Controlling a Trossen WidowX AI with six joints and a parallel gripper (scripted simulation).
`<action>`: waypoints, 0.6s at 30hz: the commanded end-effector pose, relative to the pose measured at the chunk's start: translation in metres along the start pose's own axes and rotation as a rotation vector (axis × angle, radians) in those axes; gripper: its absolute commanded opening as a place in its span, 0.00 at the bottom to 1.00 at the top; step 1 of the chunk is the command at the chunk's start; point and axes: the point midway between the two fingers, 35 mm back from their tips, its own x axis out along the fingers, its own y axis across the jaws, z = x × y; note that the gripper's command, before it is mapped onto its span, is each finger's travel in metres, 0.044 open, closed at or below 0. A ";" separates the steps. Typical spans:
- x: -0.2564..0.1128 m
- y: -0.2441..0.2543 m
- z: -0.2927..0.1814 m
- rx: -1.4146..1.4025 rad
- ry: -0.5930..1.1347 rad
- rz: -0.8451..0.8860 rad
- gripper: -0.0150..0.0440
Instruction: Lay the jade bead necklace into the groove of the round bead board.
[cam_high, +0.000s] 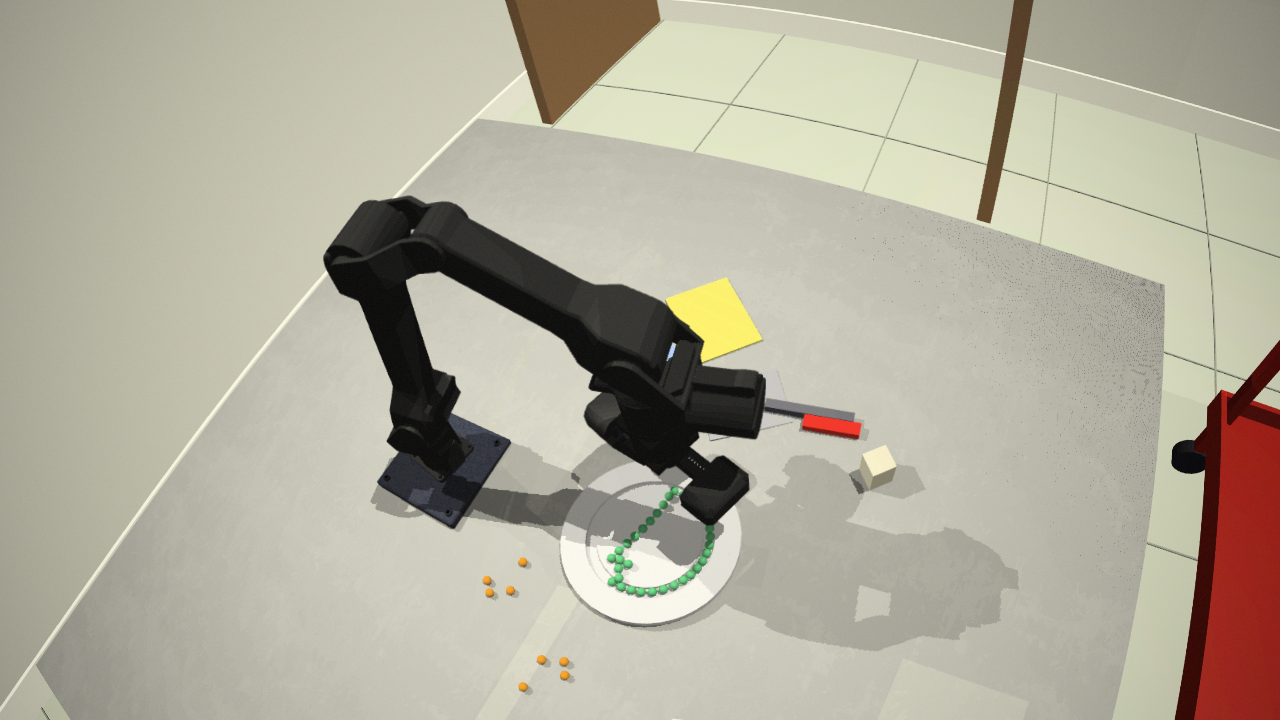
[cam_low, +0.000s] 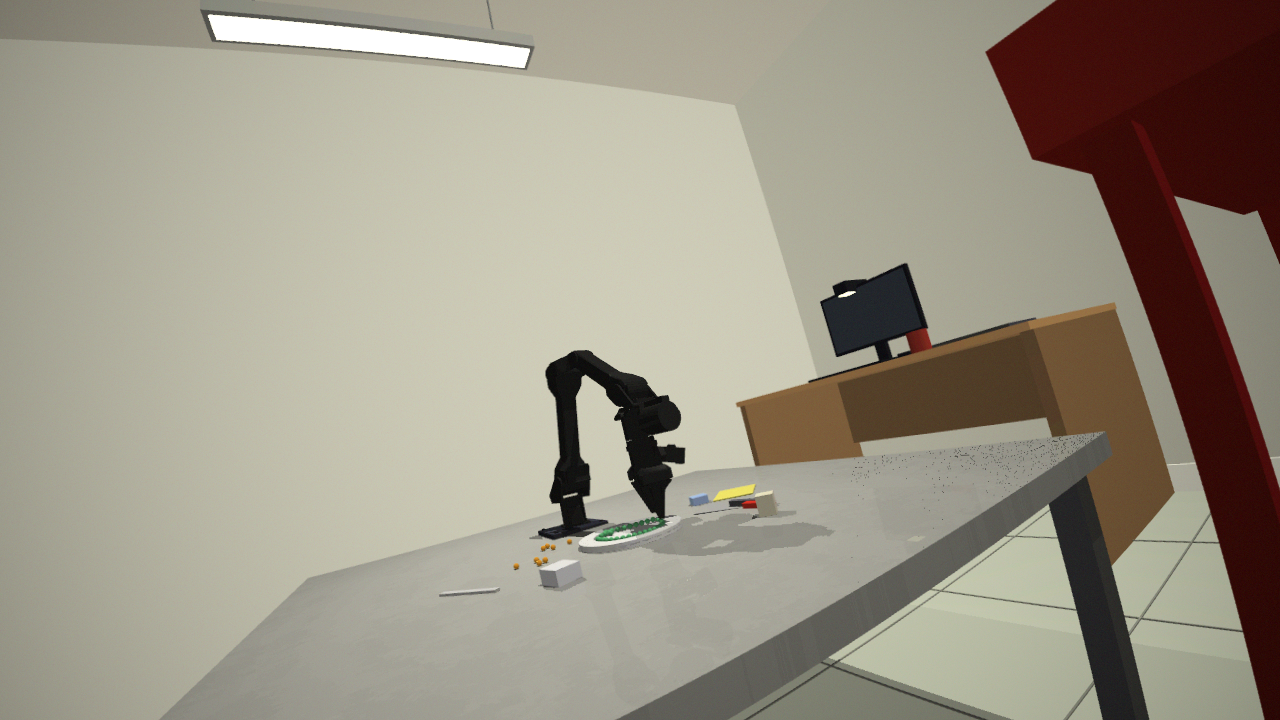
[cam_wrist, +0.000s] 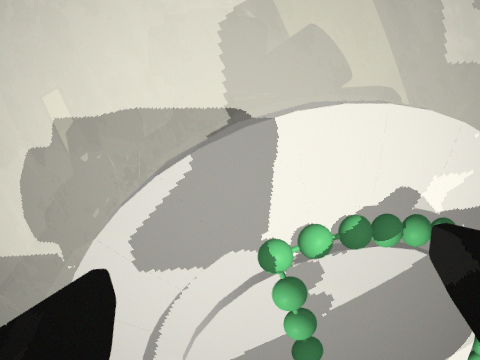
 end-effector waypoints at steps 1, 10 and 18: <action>-0.001 0.000 0.000 0.006 0.003 0.001 1.00; -0.001 0.000 0.000 0.006 0.003 0.001 1.00; -0.005 0.000 -0.002 -0.026 0.003 0.001 0.91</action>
